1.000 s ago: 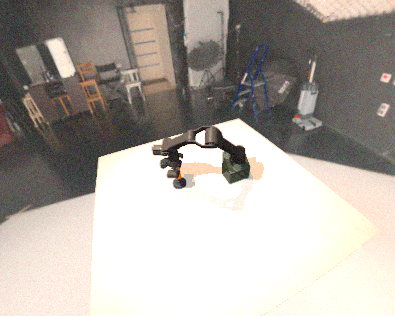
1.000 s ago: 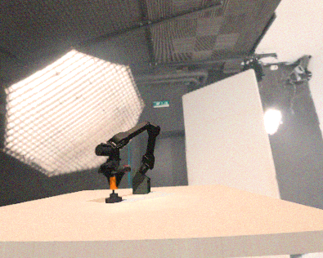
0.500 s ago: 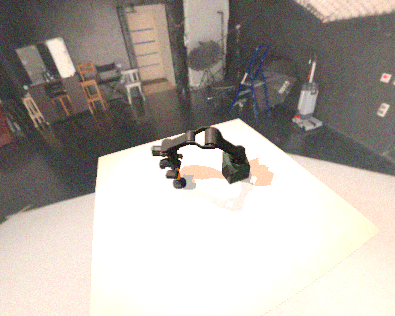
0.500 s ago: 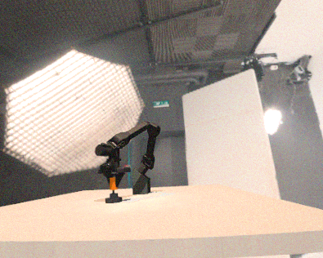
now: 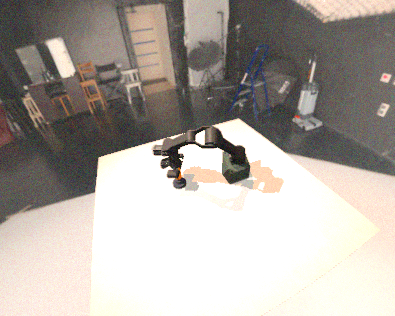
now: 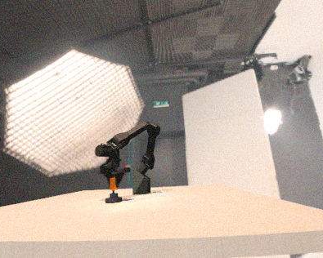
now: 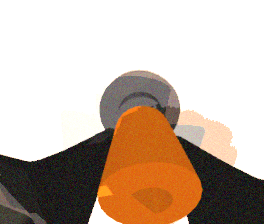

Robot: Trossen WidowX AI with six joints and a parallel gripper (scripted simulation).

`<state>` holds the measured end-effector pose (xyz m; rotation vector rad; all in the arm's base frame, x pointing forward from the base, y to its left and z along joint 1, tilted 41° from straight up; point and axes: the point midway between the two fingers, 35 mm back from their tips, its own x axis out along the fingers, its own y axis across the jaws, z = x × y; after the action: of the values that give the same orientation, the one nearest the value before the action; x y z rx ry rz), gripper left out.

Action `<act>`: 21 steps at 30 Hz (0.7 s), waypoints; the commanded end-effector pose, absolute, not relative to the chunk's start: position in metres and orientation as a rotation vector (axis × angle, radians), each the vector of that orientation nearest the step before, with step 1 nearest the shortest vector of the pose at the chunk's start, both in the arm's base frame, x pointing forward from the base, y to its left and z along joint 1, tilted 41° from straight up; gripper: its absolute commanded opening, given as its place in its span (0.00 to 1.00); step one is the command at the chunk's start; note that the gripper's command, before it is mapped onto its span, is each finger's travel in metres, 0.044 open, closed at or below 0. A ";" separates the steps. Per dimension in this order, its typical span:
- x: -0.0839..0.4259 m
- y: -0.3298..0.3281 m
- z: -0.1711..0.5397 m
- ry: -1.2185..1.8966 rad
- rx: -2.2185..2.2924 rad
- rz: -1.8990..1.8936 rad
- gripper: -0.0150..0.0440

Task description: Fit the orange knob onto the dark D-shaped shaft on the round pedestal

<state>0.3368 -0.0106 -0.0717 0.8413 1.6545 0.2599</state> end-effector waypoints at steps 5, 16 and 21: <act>0.336 -0.010 -0.072 1.648 0.834 0.265 0.25; 0.336 -0.010 -0.072 1.648 0.834 0.265 0.25; 0.336 -0.010 -0.072 1.648 0.834 0.265 0.25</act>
<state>0.3361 -0.0100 -0.0722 0.8385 1.6515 0.2613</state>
